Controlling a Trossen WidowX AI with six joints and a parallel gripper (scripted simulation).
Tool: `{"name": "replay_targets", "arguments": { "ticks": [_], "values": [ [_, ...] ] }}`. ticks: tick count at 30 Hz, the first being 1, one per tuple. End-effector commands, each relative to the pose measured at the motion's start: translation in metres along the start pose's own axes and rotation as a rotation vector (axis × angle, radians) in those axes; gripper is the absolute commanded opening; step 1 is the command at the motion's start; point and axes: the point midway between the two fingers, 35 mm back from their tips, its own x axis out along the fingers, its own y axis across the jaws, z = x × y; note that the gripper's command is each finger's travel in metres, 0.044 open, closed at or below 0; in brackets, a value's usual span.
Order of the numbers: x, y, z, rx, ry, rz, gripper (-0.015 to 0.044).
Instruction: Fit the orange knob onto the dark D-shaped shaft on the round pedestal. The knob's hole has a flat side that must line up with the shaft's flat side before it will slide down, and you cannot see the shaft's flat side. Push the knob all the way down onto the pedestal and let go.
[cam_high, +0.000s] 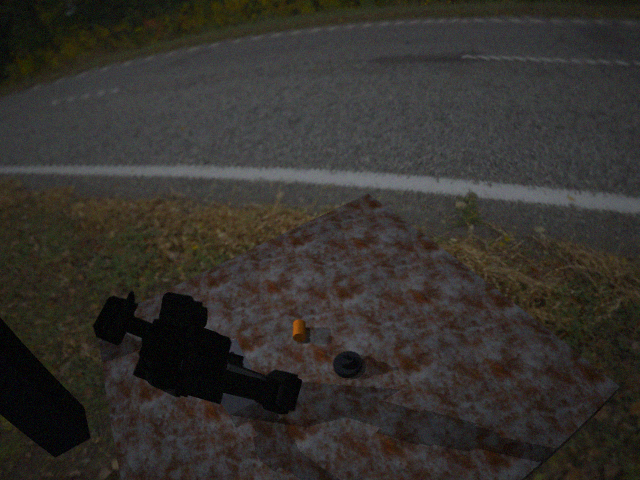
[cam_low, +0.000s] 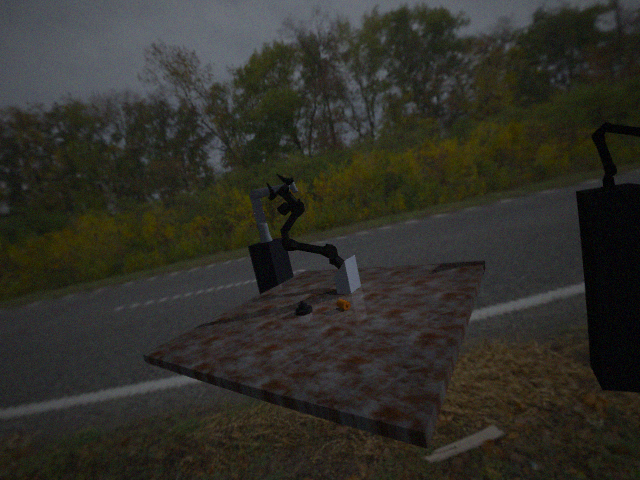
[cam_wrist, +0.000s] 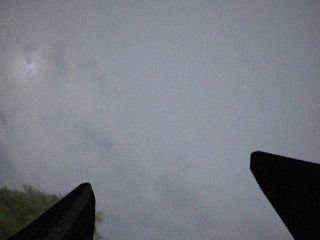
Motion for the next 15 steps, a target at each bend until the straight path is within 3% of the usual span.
{"name": "replay_targets", "arguments": {
  "ticks": [1, 8, 15],
  "values": [
    [0.0, -0.002, 0.001, -0.009, -0.001, -0.003, 0.0426],
    [-0.002, -0.07, 0.037, -0.4, -0.031, -0.147, 0.044],
    [-0.01, -0.13, 0.116, -0.802, -0.106, -0.3, 0.044]
  ]
}}
